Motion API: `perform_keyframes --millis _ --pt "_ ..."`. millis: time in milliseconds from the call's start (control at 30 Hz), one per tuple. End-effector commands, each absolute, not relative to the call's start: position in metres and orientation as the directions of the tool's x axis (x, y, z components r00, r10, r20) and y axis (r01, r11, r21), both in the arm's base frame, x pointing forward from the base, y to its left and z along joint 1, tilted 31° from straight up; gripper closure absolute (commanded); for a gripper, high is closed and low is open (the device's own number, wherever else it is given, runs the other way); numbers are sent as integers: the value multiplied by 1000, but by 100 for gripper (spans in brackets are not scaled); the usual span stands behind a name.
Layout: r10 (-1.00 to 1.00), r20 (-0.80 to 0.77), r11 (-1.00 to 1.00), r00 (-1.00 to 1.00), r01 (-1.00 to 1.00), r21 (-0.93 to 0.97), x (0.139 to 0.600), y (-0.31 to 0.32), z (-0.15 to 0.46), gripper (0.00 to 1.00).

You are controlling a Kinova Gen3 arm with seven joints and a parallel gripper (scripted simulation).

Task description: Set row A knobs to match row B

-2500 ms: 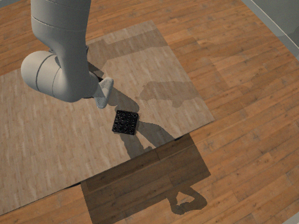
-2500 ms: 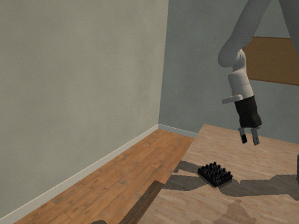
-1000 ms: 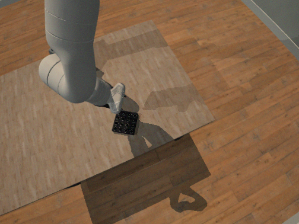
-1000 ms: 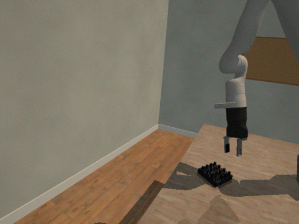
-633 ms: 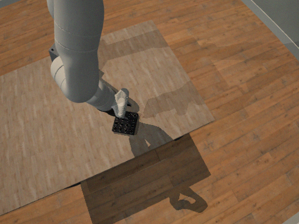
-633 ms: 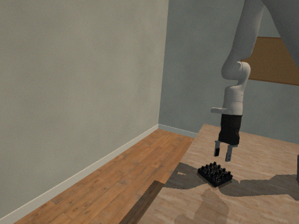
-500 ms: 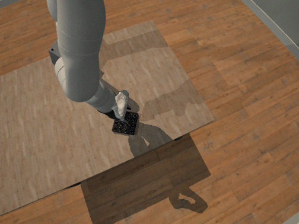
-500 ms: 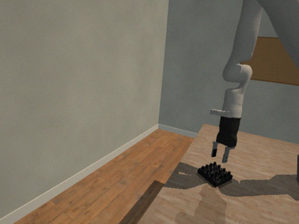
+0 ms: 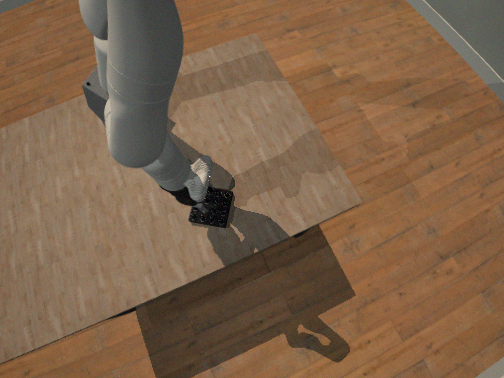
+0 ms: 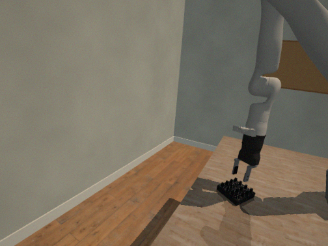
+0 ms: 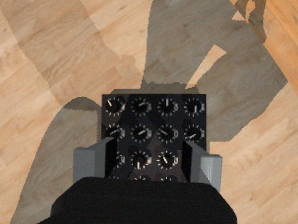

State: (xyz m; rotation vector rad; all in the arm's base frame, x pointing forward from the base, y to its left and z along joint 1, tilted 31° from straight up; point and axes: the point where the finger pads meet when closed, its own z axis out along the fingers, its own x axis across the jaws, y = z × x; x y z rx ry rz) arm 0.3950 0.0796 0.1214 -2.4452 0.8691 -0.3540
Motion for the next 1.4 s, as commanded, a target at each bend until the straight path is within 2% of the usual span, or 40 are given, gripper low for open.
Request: perform_keyframes --millis 0,1367 --pt "-646 68 -661 760 -512 -548 394 80 120 0" --pt "-657 94 -674 748 -527 -519 393 70 106 0"
